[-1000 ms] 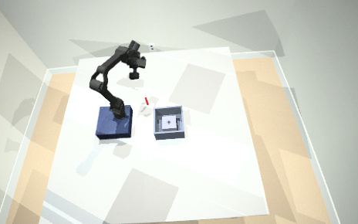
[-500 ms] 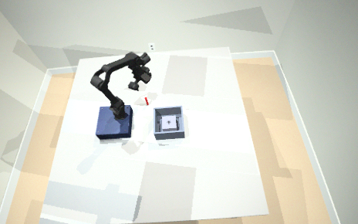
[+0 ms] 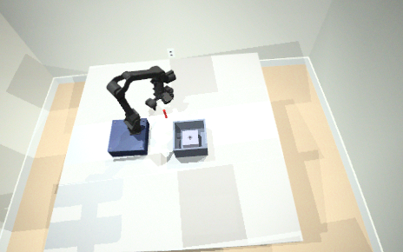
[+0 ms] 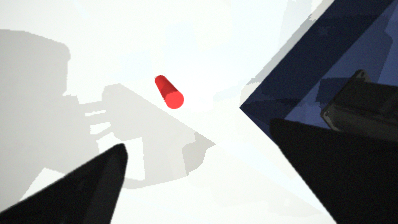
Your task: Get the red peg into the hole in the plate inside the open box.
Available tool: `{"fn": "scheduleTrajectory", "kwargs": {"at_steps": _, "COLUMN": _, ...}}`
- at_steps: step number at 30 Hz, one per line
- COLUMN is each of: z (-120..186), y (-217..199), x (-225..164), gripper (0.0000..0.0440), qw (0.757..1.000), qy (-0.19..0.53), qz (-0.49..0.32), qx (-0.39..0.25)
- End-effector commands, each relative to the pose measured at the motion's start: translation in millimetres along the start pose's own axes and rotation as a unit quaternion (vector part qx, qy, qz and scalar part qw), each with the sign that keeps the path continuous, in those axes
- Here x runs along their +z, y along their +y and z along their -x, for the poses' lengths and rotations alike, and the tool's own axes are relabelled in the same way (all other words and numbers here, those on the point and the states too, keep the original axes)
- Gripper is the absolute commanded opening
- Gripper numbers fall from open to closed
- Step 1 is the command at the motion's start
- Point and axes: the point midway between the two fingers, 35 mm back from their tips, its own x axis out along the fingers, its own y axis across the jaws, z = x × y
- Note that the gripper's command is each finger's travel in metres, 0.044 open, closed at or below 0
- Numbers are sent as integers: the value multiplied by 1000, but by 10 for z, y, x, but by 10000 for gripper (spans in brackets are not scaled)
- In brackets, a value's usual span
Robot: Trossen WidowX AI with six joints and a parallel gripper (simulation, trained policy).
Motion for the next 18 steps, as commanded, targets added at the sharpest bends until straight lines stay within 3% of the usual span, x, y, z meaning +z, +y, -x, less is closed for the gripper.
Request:
{"fn": "scheduleTrajectory", "kwargs": {"at_steps": 1, "z": -173, "y": -15, "x": 46, "gripper": 439, "qw": 1000, "qy": -4, "qz": -15, "qx": -18}}
{"fn": "scheduleTrajectory", "kwargs": {"at_steps": 18, "z": -840, "y": 110, "x": 160, "gripper": 438, "qw": 999, "qy": -36, "qz": -18, "qx": -12}}
